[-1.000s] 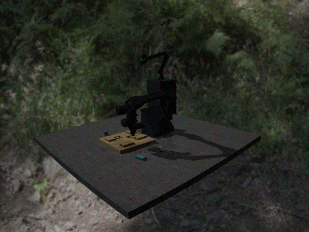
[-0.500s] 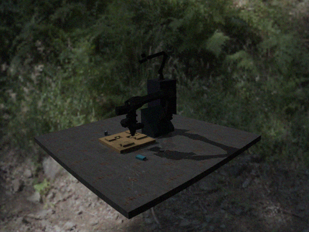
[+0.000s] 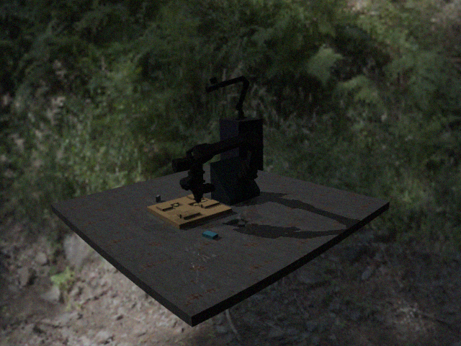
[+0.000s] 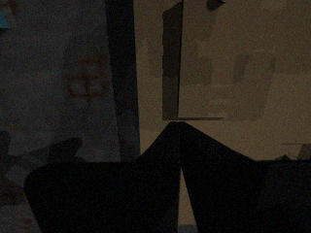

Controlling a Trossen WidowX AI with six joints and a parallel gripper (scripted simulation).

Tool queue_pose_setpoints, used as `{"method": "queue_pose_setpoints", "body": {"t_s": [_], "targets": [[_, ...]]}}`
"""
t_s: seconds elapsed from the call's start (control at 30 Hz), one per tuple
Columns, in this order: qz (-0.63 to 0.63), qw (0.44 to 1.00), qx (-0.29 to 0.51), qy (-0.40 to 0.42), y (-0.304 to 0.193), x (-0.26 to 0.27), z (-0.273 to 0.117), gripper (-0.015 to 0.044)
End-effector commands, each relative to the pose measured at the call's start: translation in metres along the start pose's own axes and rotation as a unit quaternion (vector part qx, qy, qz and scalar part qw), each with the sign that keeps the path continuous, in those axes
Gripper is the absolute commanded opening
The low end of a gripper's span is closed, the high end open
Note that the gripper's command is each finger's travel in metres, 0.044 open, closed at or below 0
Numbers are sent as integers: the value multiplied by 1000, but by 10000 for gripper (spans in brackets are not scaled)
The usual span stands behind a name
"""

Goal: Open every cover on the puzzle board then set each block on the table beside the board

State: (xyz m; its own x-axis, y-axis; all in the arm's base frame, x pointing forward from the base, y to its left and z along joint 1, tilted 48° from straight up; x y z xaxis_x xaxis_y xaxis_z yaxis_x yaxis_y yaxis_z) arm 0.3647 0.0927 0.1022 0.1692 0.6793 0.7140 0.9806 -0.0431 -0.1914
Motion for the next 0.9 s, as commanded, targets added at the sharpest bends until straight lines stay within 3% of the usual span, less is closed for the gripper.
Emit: {"method": "queue_pose_setpoints", "body": {"t_s": [0.0,0.87], "targets": [[4,1000,2,2,0,0,2,0],[4,1000,2,1,1,0,28,0]]}}
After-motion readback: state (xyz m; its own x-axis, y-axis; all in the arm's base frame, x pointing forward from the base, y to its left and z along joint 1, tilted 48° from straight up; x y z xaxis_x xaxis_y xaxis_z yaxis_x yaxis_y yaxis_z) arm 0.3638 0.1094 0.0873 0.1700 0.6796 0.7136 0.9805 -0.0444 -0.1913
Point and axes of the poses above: the point midway between the two fingers, 35 mm back from their tips, its own z axis out along the fingers, its own x axis across the jaws, y = z × x, the point moved 2 cm from there along -z, back along the fingers, and after that the axes turned 14 degrees about z, right-handed, at the moved point
